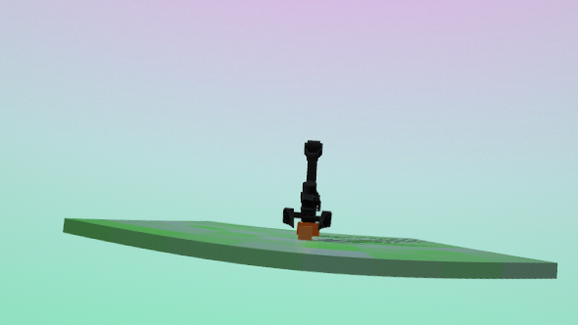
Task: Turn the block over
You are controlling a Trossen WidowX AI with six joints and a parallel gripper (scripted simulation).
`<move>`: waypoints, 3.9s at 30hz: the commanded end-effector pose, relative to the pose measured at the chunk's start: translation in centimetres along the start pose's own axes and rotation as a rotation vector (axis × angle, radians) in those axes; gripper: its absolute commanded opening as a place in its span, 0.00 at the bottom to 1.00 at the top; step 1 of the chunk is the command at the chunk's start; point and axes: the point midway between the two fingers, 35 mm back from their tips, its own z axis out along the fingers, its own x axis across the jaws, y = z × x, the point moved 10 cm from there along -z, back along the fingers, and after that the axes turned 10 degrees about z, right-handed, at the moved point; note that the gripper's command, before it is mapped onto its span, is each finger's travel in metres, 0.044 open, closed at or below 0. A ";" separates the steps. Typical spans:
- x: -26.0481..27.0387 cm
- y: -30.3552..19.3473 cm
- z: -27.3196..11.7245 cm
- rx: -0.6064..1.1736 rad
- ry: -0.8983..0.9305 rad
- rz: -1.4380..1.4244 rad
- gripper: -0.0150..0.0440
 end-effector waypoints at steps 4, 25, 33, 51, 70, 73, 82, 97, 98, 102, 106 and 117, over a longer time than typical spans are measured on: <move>0.0 0.0 0.0 -0.001 0.004 -0.004 1.00; 1.8 9.9 -3.7 0.507 -0.087 -0.005 1.00; 1.8 9.9 -3.7 0.507 -0.087 -0.005 1.00; 2.6 14.6 -0.2 0.806 -0.140 -0.003 1.00; 2.5 14.7 3.4 1.043 -0.183 -0.005 1.00; 2.5 14.4 3.6 1.043 -0.183 -0.005 1.00; 2.4 13.1 4.3 1.043 -0.183 -0.005 1.00; 2.1 11.4 5.3 1.043 -0.183 -0.005 1.00; 2.0 11.2 5.4 1.043 -0.183 -0.005 1.00; 1.9 10.7 5.7 1.043 -0.183 -0.005 1.00; 1.8 10.1 6.0 1.043 -0.183 -0.005 1.00; 1.8 9.9 6.1 1.043 -0.183 -0.005 0.64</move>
